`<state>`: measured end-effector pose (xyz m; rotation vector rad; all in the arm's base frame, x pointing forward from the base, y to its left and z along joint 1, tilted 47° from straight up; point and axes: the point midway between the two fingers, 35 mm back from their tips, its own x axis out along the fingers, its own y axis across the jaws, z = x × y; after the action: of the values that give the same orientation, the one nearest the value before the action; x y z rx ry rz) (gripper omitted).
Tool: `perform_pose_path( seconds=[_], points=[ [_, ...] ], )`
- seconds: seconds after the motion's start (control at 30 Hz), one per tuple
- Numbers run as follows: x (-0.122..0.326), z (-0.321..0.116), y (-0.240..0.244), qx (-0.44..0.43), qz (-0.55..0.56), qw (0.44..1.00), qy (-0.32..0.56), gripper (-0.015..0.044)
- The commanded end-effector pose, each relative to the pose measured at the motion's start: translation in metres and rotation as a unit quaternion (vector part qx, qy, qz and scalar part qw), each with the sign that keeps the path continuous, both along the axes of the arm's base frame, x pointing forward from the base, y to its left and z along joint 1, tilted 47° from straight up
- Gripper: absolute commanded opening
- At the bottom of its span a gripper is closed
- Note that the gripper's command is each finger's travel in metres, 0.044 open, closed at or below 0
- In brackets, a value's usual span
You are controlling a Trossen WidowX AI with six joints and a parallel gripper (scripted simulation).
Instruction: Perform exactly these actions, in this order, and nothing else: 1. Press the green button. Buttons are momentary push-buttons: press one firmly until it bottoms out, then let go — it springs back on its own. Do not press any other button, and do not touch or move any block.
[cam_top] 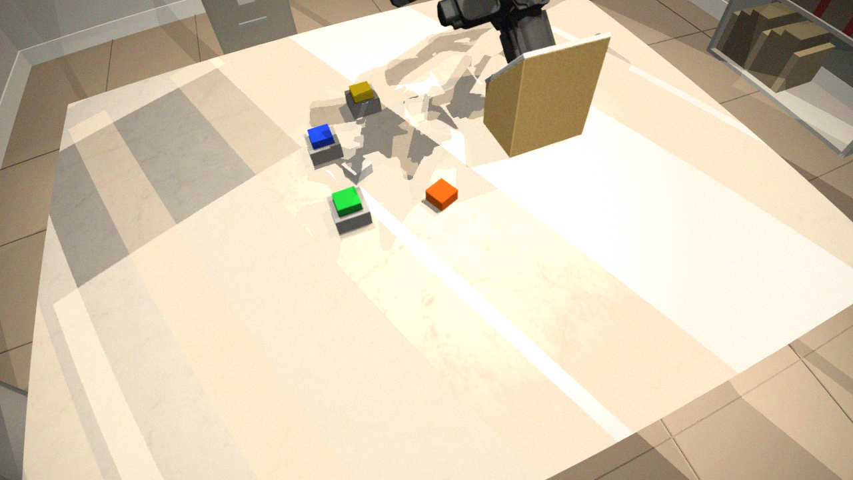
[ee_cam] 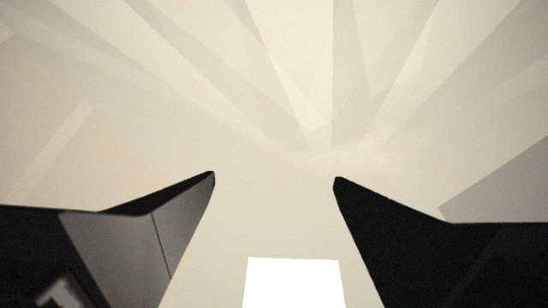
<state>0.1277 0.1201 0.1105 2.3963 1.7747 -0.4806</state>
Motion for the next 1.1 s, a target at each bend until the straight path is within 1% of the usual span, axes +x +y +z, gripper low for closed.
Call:
perform_pose_path(
  seconds=[0.0,0.07,0.17,0.27,0.4,0.5,0.63,0.8,1.0,1.03,1.07],
  points=[
    [0.001,-0.001,0.0,-0.005,0.001,1.0,0.0,0.04],
    [0.007,-0.005,-0.003,-0.048,0.013,0.999,-0.001,0.04],
    [0.02,-0.017,-0.012,-0.145,0.053,0.988,-0.005,0.04],
    [0.034,-0.03,-0.023,-0.24,0.107,0.965,-0.01,0.04],
    [0.053,-0.048,-0.04,-0.357,0.2,0.913,-0.019,0.04],
    [0.069,-0.061,-0.054,-0.433,0.281,0.856,-0.026,0.04],
    [0.092,-0.078,-0.072,-0.517,0.398,0.757,-0.035,0.04],
    [0.127,-0.097,-0.089,-0.585,0.547,0.598,-0.043,0.04],
    [0.175,-0.118,-0.095,-0.608,0.706,0.361,-0.041,0.04],
    [0.182,-0.121,-0.095,-0.606,0.724,0.326,-0.039,0.04],
    [0.186,-0.122,-0.094,-0.605,0.735,0.304,-0.038,0.04]
  ],
)
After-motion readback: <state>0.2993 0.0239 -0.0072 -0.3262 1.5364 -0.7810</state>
